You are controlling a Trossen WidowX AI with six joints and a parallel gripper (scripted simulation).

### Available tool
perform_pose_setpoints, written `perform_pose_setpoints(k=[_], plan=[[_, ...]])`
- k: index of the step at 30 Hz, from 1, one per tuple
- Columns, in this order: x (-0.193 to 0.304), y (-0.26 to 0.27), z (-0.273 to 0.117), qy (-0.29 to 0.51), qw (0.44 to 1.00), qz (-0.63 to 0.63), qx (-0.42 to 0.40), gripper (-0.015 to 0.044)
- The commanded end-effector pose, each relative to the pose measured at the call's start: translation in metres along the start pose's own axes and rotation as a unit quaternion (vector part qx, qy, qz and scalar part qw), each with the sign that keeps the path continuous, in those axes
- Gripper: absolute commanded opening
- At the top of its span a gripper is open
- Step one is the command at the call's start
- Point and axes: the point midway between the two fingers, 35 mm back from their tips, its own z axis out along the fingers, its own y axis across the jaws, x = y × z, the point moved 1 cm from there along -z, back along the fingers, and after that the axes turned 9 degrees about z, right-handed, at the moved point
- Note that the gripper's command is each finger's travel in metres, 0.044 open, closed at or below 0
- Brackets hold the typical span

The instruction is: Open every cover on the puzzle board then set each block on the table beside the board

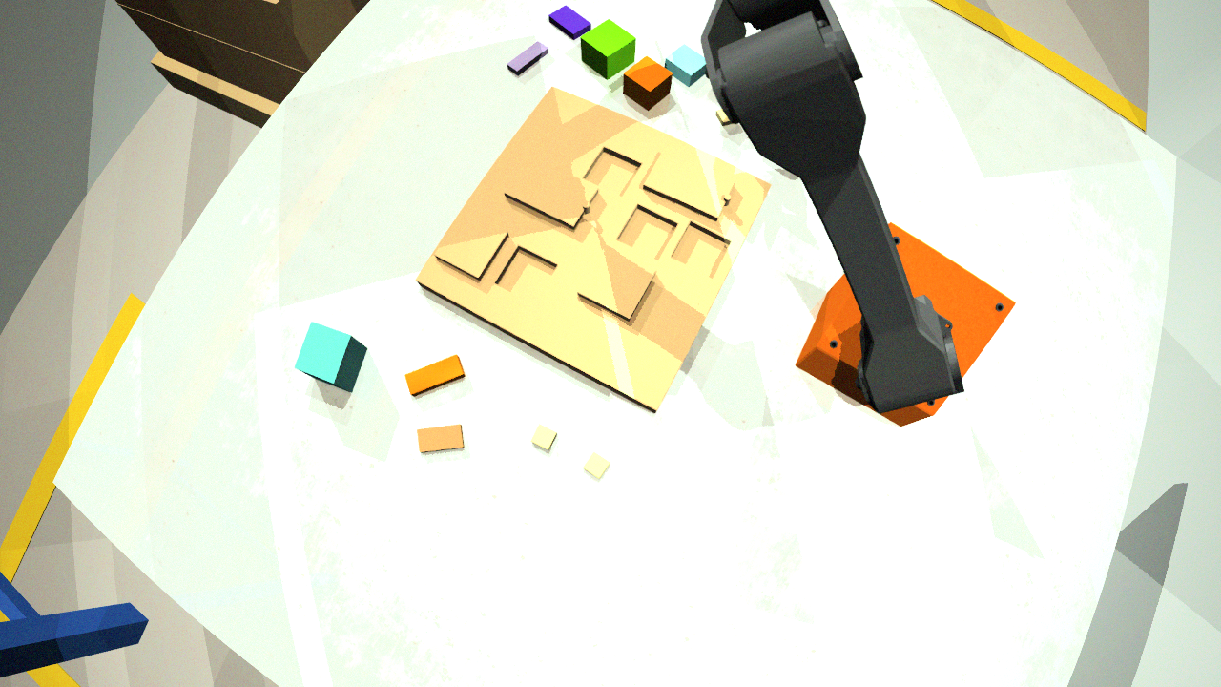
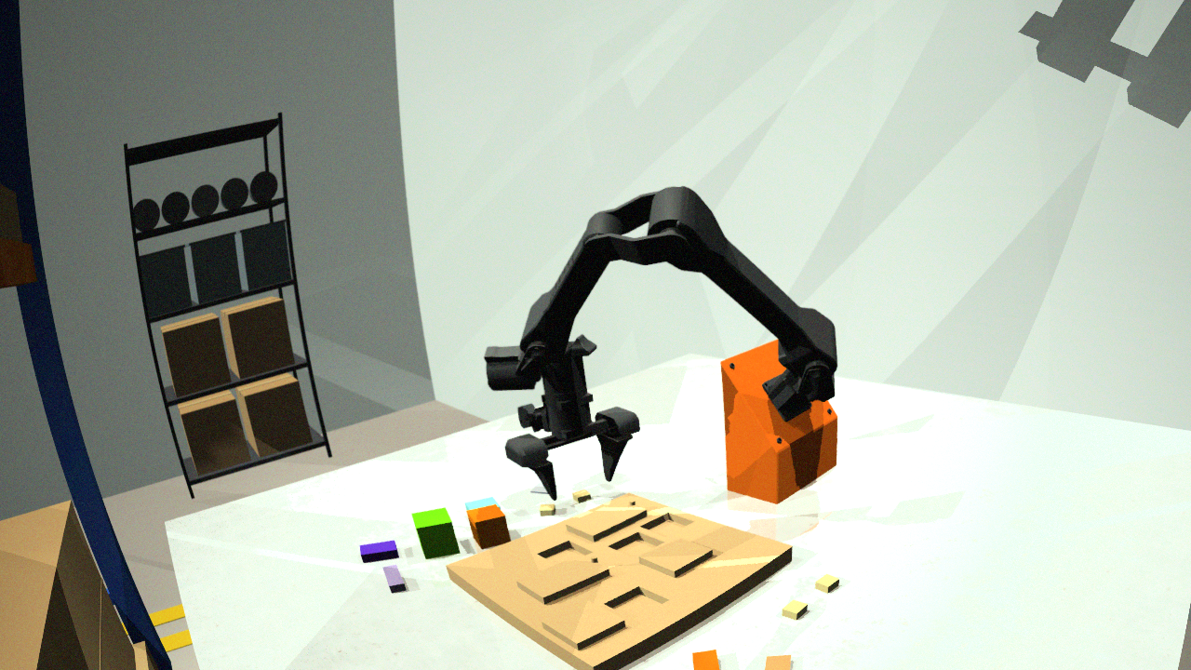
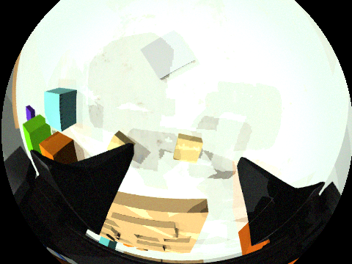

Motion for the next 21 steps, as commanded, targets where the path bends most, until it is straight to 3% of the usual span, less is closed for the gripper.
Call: perform_pose_setpoints(k=[1,21], plan=[[-0.002,0.003,-0.014,-0.004,1.0,-0.003,-0.004,0.044],[-0.001,0.0,-0.069,-0.007,1.0,-0.007,-0.007,0.044]])
